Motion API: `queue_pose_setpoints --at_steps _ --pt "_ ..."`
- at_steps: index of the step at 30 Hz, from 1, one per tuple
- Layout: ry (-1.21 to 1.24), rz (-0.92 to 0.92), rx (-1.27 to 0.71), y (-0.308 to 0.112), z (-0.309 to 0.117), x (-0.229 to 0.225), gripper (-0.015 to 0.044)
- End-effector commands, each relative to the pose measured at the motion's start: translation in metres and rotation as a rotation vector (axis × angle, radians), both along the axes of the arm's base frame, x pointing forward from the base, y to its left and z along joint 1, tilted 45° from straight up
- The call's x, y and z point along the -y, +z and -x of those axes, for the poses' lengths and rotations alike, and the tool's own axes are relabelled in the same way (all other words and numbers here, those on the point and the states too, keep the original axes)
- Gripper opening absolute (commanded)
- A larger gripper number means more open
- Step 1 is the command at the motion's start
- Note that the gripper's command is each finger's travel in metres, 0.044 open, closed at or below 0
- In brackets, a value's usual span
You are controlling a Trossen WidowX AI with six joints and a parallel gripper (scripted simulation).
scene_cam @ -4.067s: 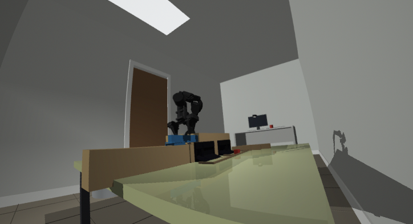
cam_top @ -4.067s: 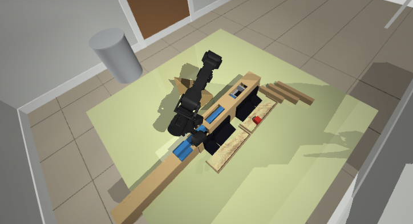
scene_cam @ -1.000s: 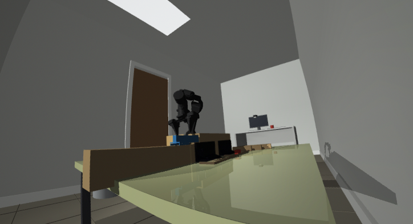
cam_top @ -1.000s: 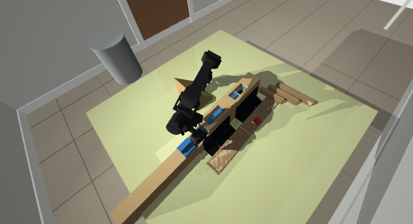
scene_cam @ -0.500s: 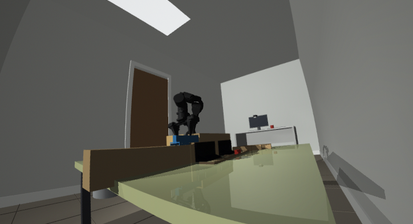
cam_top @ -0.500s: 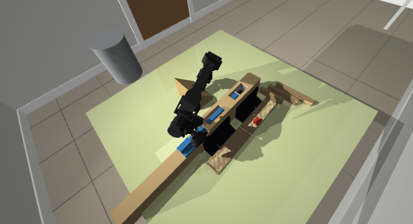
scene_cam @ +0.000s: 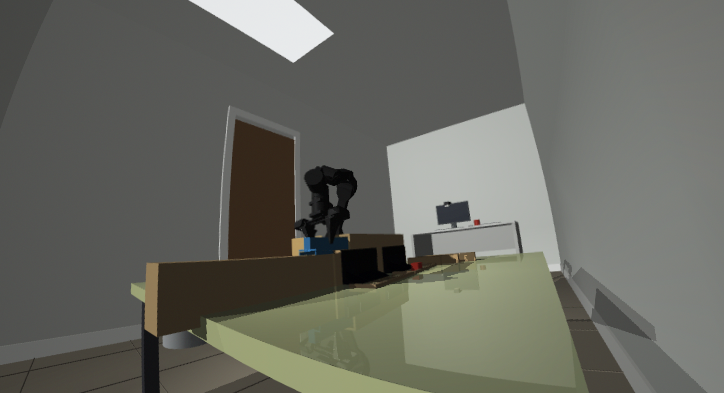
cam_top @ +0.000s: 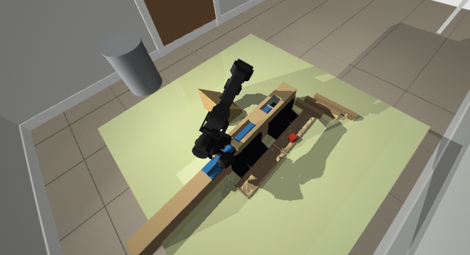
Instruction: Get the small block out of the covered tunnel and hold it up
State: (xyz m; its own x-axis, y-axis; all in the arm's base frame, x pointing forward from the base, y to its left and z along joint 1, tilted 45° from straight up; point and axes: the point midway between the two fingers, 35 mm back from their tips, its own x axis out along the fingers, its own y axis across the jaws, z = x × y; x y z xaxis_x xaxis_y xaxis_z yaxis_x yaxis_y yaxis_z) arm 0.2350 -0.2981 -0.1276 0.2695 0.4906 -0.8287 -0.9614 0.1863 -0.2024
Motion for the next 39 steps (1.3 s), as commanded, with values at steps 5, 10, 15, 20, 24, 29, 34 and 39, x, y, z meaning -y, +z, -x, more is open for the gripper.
queue_pose_setpoints --at_steps 5,10,15,20,24,29,34,39 --pt "0.0 -0.001 0.002 0.001 0.0 0.0 0.0151" --pt "0.0 -0.001 0.002 0.001 0.0 0.0 0.004" --pt "0.0 -0.002 0.002 0.002 -0.001 -0.002 0.0" --pt "-0.001 -0.004 0.002 0.011 -0.002 -0.013 0.0" --pt "-0.002 -0.006 0.002 0.018 -0.003 -0.023 0.0" --pt "-0.003 -0.009 0.001 0.028 -0.003 -0.036 0.0" --pt "-0.004 -0.012 0.001 0.036 -0.002 -0.049 0.0" --pt "-0.004 -0.013 0.001 0.037 -0.002 -0.051 0.0"
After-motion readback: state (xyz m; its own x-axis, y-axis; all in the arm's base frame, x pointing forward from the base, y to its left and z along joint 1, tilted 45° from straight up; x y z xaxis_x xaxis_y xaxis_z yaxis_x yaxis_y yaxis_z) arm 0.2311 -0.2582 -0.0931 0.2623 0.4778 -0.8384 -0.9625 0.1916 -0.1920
